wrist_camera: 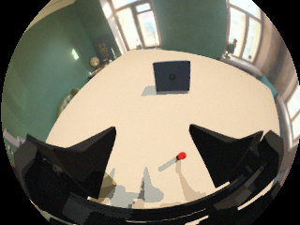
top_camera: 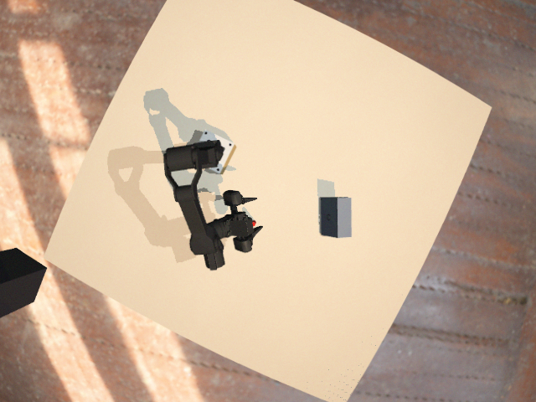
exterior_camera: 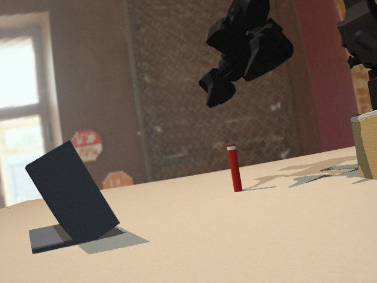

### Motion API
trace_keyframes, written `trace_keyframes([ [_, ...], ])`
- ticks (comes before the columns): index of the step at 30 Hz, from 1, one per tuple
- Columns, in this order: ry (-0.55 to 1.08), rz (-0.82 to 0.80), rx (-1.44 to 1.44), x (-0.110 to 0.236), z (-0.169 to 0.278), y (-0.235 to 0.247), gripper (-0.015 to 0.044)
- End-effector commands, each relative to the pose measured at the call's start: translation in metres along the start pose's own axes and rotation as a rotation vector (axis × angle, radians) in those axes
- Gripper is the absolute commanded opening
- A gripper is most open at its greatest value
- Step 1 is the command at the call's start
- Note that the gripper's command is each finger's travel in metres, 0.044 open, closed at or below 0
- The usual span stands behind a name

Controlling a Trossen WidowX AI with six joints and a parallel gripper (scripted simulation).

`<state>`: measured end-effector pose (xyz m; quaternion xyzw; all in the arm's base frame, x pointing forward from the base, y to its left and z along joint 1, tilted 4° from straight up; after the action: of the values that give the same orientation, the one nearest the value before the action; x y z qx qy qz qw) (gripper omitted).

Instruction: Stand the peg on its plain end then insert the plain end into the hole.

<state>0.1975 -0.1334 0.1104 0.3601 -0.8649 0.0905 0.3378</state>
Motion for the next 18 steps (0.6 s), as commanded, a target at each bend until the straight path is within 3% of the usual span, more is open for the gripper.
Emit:
trace_keyframes([
  [1,0.145,-0.04,-0.021,-0.007,0.003,-0.002,0.044],
  [18,0.689,0.017,-0.077,-0.021,0.006,-0.018,0.044],
])
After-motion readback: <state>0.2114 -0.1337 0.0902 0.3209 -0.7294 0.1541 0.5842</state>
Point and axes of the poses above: the point midway between the two fingers, 35 mm back from their tips, its own x axis back along the fingers, its own y axis across the jaws, z = x × y, the point moved 3 cm from there along x, back along the fingers, and after that the axes turned 9 degrees about x, right-handed, at the moved point
